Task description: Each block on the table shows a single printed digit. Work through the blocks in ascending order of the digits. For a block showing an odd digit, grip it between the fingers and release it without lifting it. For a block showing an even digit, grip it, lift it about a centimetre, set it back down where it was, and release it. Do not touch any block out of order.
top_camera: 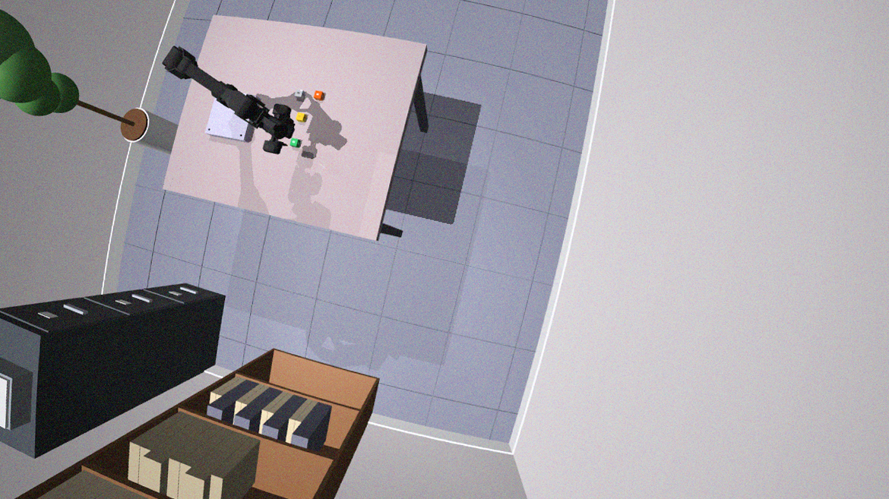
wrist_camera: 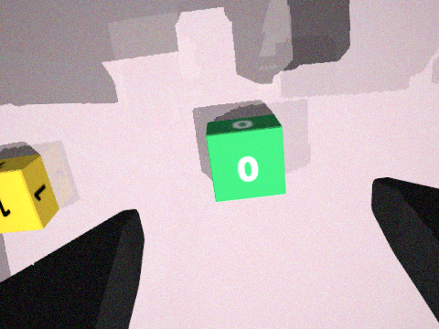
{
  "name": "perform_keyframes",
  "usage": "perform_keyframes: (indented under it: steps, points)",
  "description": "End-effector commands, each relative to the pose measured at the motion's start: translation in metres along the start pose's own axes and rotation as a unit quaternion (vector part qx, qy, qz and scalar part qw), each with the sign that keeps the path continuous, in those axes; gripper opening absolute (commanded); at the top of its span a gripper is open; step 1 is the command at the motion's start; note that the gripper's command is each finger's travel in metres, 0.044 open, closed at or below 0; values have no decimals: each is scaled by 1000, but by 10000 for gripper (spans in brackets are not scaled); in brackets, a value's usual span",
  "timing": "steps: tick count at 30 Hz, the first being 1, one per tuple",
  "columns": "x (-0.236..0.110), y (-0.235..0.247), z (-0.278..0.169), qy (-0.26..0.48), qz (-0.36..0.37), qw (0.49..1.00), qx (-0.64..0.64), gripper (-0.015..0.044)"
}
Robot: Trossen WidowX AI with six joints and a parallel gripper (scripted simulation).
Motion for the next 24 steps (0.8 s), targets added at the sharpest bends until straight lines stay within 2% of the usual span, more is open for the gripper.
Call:
perform_keyframes:
  steps: [1, 5, 13, 20, 24]
  points:
    - [-52, 1, -4, -17, -5, 1000, -1, 216]
    - [-54, 1, -4, -17, -5, 1000, -1, 120]
    - [-54, 4, -4, -17, -5, 1000, -1, 120]
    - [-53, 100, -17, -17, -1, 1000, -1, 120]
    - [-53, 109, -21, -17, -1, 1000, -1, 120]
Point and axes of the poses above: the point midway between the two fingers, 35 mm back from their tips, its own x axis out along the fingers, its own y axis across the jaws, z = x × y, the point moved 10 cm from there along -x, back along the fingers, and after that the axes turned 4 degrees about x, right-handed, at the moved point
